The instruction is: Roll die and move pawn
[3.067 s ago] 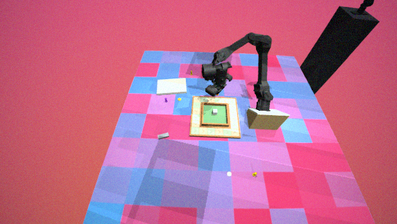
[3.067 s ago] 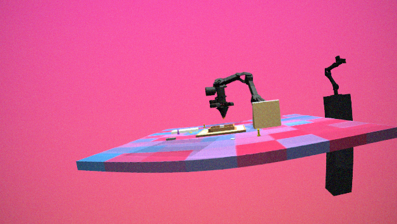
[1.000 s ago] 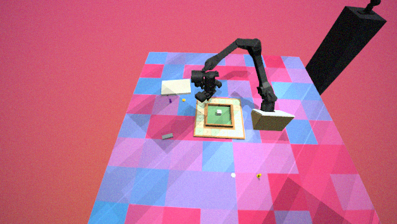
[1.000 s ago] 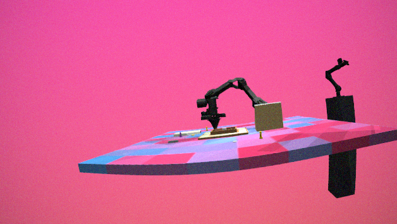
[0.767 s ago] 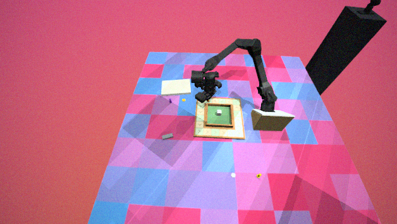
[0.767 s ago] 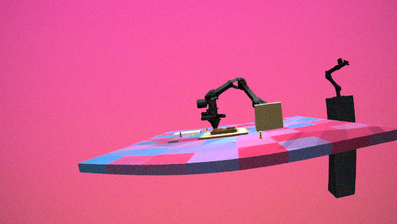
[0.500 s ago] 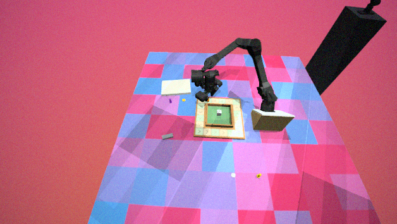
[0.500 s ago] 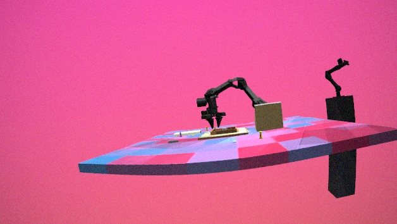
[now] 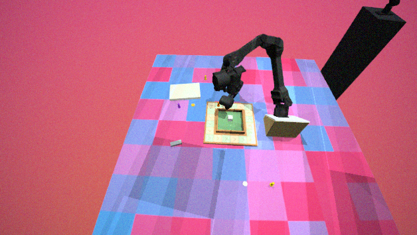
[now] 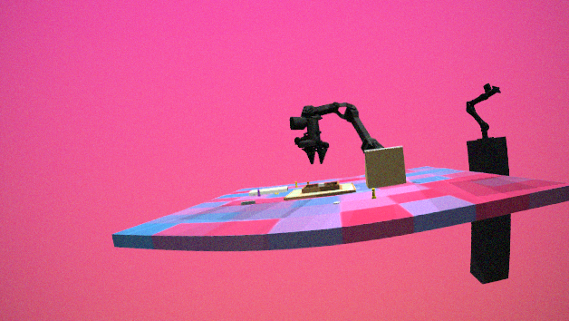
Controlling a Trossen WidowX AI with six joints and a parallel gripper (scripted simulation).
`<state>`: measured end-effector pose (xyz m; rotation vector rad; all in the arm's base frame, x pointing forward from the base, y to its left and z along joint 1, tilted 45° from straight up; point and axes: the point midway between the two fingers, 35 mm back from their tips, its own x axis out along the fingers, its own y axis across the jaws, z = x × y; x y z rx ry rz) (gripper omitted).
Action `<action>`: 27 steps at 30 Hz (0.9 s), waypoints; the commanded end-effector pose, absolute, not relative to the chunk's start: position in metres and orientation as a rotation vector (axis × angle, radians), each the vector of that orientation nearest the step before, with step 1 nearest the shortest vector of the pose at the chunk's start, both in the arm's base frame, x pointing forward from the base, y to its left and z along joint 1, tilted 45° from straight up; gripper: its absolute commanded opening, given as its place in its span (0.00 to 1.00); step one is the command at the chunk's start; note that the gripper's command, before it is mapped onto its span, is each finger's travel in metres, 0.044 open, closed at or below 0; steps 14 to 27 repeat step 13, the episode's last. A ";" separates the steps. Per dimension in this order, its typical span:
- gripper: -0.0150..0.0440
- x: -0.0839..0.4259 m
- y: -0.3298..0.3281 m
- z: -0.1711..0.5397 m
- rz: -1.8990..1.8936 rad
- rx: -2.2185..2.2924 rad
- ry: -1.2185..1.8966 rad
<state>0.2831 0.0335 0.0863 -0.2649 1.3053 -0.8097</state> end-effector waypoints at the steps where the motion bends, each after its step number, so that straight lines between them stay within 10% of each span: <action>1: 1.00 0.228 0.066 0.080 -0.698 -0.422 1.403; 5: 1.00 0.174 0.082 0.078 -0.605 -0.595 1.470; 27: 1.00 0.216 0.075 0.079 -0.660 -0.467 1.414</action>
